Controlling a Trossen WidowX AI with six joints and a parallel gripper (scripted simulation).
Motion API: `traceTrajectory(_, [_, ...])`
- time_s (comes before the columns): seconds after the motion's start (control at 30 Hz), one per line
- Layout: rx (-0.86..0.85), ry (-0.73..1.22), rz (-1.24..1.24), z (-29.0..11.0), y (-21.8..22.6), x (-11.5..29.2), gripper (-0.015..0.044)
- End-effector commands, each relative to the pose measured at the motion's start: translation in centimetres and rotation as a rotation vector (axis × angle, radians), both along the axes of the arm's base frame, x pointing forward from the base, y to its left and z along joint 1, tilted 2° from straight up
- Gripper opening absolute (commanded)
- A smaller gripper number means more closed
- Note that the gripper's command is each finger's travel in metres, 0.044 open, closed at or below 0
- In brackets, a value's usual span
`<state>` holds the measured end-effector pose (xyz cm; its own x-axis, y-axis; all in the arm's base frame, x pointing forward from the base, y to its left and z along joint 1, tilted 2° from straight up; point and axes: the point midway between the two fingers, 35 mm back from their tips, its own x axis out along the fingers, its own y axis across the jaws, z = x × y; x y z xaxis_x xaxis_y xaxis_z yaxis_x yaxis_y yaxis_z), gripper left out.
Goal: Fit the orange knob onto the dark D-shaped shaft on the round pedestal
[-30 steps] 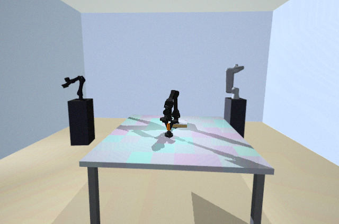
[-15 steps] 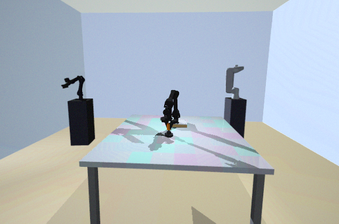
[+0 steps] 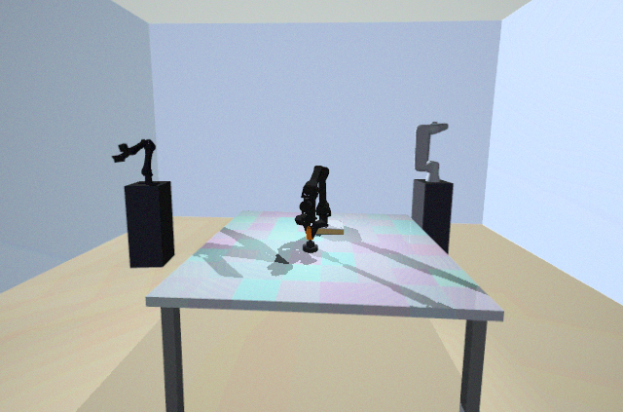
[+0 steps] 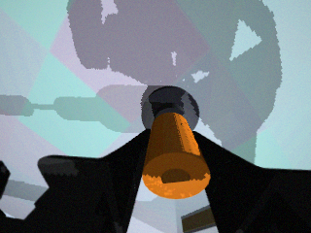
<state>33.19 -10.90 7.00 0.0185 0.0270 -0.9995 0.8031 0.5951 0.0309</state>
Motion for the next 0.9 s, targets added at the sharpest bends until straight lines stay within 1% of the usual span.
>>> traceTrajectory(0.0, [-0.004,0.005,-0.007,-0.18,-0.02,-0.25,0.0000])
traceTrajectory(0.87, [-0.004,0.005,-0.007,-0.21,-0.03,-0.09,0.0000])
